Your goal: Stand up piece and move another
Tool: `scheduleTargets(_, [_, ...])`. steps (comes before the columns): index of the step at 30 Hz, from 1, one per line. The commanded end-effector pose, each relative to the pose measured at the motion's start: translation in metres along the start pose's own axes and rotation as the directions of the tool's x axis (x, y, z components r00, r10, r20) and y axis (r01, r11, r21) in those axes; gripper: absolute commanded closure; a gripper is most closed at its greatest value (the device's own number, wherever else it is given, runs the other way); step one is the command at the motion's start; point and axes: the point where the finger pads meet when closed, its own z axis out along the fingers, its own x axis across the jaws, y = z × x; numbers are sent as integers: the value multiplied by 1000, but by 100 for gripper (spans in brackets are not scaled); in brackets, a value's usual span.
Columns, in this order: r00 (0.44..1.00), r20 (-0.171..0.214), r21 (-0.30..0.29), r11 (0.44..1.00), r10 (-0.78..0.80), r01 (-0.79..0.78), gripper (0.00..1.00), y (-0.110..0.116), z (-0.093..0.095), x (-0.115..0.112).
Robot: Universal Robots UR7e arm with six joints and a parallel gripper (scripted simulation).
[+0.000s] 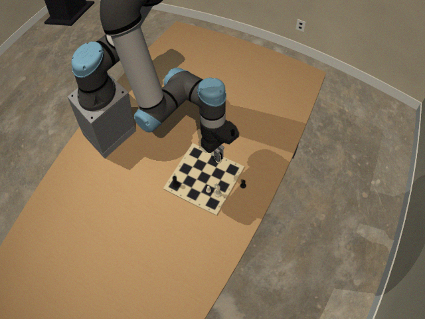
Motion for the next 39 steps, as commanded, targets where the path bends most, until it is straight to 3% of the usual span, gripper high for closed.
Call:
scheduleTargets(1, [1000,0,-3,1000,-1,1,100,1,0,0])
scheduleTargets(7, [999,0,-2,999,-33,33,100,4,0,6])
scheduleTargets(14, [975,1,-2,975,-221,221,100,18,-1,33])
scheduleTargets(21, [950,1,-2,950,-313,313,100,27,-1,46])
scheduleTargets(39, [946,1,-2,946,-323,323,100,27,0,46])
